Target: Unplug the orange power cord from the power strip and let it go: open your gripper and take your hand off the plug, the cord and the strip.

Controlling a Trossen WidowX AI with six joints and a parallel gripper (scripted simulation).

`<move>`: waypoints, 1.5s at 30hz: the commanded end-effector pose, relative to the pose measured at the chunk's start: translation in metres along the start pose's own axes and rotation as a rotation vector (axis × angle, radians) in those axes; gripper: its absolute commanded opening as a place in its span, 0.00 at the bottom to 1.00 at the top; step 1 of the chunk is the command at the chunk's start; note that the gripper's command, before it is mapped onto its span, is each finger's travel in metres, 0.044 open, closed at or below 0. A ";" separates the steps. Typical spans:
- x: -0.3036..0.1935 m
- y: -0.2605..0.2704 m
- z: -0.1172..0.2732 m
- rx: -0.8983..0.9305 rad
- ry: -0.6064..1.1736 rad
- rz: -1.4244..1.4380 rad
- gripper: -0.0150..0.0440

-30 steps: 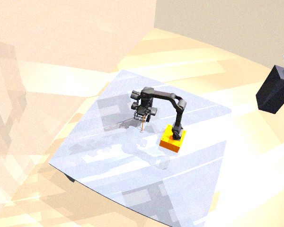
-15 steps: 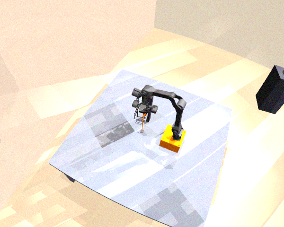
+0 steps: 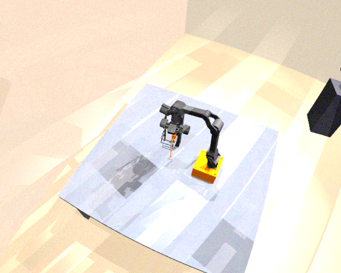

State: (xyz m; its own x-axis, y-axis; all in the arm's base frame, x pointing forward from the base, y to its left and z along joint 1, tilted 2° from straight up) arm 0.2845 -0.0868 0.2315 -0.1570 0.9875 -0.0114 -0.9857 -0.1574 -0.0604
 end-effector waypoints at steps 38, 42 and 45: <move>0.024 -0.008 -0.009 0.002 -0.003 0.002 0.25; 0.030 -0.009 -0.009 0.002 -0.003 0.002 0.25; 0.035 -0.010 -0.009 0.002 -0.003 0.003 0.25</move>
State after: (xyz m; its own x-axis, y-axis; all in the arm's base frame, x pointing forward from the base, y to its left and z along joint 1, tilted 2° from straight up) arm 0.2869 -0.0776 0.2222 -0.1202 0.9884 -0.0928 -0.9917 -0.1238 -0.0345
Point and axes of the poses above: the point midway between the two fingers, 35 mm back from their tips, its own z axis back along the fingers, its own y axis across the jaws, x = y × z, the point moved 7 cm from there along z, back along the fingers, and after that the axes turned 13 degrees about z, right-handed, at the moved point
